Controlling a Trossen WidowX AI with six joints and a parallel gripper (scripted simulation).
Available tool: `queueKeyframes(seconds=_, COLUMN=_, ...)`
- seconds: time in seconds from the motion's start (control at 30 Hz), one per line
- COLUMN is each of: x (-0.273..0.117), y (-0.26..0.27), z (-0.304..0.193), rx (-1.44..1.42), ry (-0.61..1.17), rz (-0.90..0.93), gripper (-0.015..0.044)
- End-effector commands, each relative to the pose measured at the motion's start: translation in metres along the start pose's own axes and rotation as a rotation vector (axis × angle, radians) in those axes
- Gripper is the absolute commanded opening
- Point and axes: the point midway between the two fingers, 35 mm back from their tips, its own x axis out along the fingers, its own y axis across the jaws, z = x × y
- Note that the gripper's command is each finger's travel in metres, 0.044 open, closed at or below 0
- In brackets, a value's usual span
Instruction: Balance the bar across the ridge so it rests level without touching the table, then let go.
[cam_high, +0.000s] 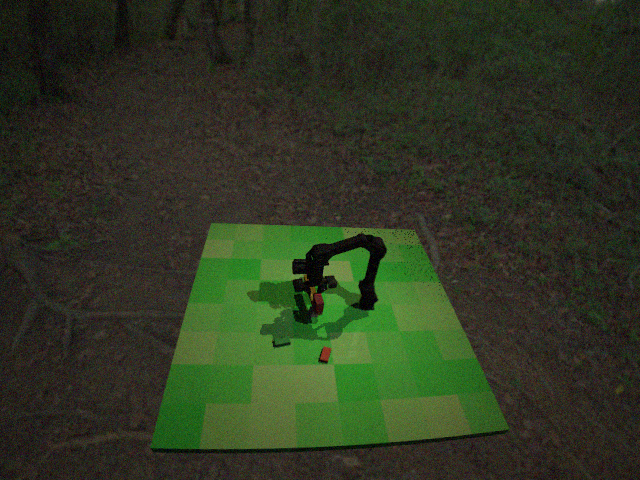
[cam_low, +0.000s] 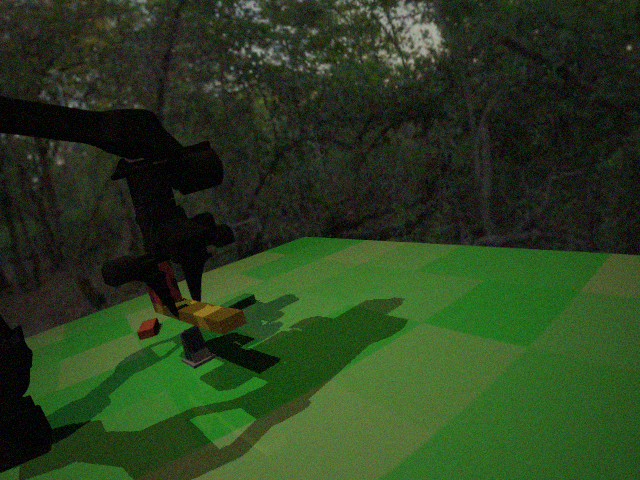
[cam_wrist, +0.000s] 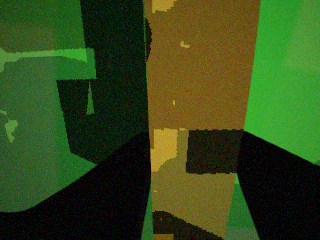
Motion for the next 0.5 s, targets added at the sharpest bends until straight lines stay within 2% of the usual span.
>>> queueKeyframes(seconds=0.0, x=0.008, y=0.000, z=0.000, rx=-0.007, ry=0.006, rz=-0.003, gripper=0.0000)
queueKeyframes(seconds=0.47, x=0.020, y=0.003, z=0.000, rx=-0.009, ry=0.006, rz=-0.002, gripper=0.0000)
